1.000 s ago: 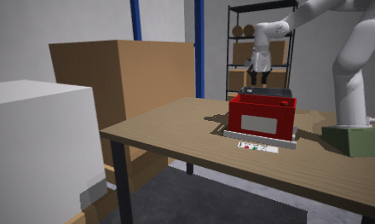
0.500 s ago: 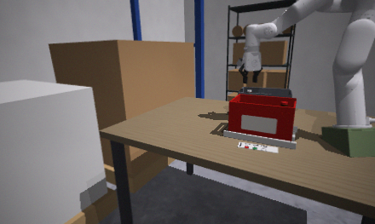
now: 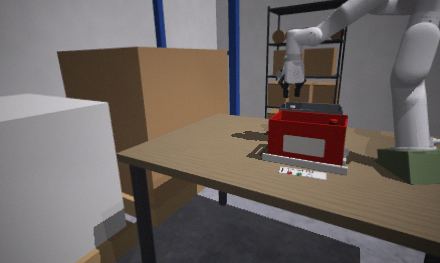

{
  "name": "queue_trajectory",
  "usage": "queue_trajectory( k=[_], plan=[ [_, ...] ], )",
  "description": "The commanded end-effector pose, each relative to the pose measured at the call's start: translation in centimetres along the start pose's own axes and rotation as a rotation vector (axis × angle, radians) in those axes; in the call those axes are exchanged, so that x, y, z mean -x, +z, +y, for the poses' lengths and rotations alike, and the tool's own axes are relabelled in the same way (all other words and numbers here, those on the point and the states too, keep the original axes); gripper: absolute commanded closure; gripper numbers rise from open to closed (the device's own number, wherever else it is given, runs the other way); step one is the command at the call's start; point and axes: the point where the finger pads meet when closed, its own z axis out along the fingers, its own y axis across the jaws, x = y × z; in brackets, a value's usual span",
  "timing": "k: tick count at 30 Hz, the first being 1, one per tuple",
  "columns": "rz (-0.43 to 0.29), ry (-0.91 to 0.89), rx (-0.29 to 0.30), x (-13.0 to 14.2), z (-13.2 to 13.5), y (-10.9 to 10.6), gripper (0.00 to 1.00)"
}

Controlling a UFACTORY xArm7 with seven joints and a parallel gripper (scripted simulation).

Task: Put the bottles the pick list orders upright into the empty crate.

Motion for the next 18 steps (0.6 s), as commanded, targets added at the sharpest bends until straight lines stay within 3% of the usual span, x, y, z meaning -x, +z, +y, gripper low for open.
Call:
queue_trajectory(
  k=[1, 18],
  plan=[
    [0.003, 0.0, -0.003, -0.1, -0.1, 0.1, 0.35],
    [0.003, 0.0, -0.003, -0.1, -0.1, 2.1, 0.35]
  ],
)
